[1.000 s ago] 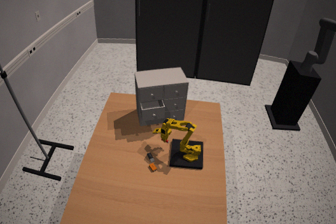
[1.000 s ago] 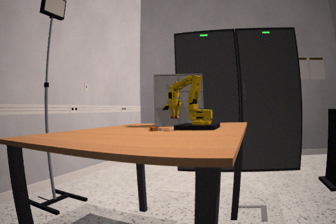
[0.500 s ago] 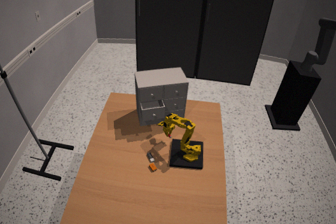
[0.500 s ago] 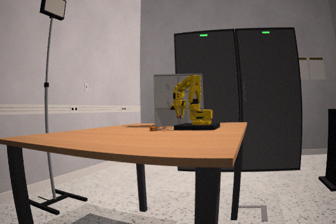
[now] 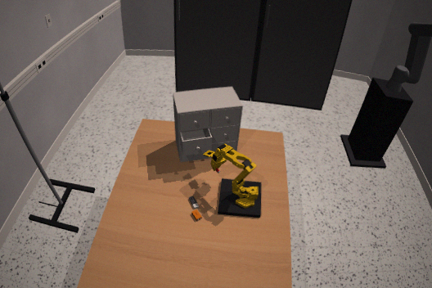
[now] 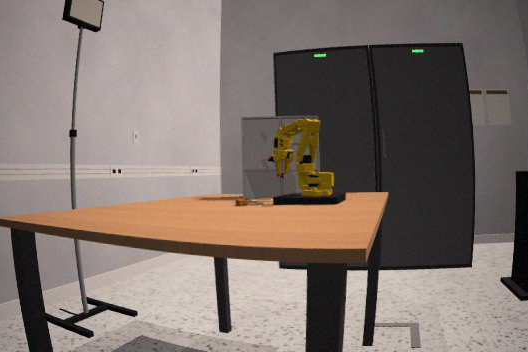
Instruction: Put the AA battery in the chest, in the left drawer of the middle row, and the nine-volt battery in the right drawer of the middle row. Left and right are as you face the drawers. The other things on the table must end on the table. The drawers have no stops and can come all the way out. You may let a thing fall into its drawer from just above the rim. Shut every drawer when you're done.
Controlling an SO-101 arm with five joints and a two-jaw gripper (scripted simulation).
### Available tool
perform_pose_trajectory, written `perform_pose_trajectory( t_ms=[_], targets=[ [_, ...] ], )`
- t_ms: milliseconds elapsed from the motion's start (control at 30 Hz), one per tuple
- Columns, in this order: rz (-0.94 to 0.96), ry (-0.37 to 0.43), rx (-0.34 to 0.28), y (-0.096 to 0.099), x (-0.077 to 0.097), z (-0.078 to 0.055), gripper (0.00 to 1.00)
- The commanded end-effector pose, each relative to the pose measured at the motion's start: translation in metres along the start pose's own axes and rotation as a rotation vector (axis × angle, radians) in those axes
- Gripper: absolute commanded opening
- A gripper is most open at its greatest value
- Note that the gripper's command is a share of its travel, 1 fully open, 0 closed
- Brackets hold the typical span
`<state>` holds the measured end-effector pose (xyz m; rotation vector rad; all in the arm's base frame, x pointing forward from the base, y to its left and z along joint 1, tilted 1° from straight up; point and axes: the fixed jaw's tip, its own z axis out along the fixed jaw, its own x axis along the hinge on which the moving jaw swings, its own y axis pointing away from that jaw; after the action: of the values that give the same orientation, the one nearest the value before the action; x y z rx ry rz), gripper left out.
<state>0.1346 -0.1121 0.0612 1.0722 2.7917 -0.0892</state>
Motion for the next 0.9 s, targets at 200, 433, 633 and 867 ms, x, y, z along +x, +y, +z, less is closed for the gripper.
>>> perform_pose_trajectory(
  t_ms=[200, 433, 633, 867],
  targets=[
    [0.007, -0.134, 0.001, -0.001, 0.000, -0.023, 0.00],
    [0.007, -0.134, 0.001, -0.001, 0.000, -0.023, 0.00],
    [0.007, -0.134, 0.001, -0.001, 0.000, -0.023, 0.00],
    [0.007, -0.210, 0.001, -0.001, -0.004, -0.035, 0.00]
  ],
)
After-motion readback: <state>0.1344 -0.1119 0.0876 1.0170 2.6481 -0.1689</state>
